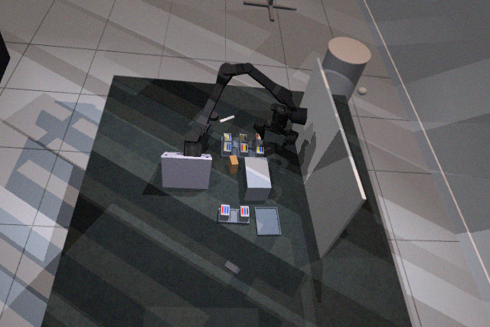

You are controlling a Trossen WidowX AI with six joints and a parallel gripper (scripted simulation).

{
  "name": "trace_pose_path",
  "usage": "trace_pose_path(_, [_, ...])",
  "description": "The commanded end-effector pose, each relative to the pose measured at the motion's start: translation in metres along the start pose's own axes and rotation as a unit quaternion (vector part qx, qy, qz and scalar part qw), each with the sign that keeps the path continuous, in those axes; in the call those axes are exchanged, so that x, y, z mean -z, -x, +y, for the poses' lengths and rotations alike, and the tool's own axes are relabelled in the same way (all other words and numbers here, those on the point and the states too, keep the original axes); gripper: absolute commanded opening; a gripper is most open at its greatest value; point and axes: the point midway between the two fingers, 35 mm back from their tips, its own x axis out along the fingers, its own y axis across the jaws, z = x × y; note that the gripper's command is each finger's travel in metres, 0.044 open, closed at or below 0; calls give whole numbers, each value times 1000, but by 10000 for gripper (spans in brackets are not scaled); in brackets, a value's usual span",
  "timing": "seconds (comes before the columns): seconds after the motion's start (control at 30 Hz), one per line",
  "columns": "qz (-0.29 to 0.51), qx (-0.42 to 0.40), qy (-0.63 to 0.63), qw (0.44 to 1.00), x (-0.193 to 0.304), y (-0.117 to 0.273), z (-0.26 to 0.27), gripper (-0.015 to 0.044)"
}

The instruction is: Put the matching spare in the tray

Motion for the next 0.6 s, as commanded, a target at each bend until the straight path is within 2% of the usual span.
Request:
trace_pose_path(0.0, [-17, -2, 240, 971, -31, -15, 44, 440])
trace_pose_path(0.43, [-17, -2, 240, 971, -31, -15, 44, 440])
trace_pose_path(0.57, [-17, -2, 240, 971, -33, -38, 46, 335])
